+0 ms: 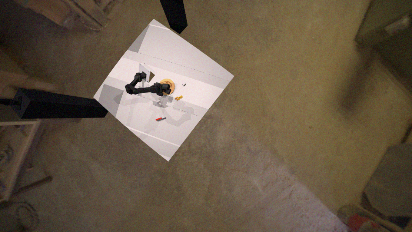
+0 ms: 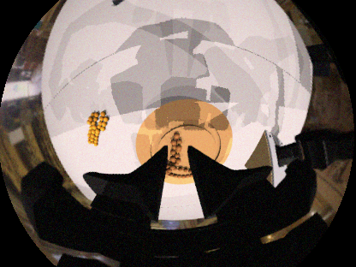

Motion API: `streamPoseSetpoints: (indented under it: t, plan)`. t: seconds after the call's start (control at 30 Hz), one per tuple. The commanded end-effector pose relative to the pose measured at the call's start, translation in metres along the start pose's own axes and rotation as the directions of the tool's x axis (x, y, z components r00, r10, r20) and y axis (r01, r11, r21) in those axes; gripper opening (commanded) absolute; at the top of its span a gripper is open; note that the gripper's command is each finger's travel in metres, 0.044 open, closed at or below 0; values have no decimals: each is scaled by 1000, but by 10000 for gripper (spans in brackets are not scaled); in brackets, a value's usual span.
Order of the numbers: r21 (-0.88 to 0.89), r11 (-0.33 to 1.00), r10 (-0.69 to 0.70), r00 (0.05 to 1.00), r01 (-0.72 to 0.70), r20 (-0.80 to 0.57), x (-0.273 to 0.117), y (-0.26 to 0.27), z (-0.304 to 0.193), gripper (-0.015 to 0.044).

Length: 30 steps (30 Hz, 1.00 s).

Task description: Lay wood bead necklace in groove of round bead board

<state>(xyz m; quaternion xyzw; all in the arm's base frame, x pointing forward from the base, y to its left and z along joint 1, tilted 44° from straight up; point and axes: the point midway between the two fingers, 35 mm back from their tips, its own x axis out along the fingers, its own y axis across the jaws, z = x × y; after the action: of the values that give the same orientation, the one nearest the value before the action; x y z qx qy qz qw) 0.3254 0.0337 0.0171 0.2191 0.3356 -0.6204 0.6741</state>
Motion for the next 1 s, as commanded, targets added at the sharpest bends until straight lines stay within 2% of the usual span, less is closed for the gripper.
streamPoseSetpoints:
  t: [0.0,0.97]
  plan:
    - [12,1000,0,1000,0,6,7,0,2,120]
    - [12,1000,0,1000,0,8,40,-1,2,120]
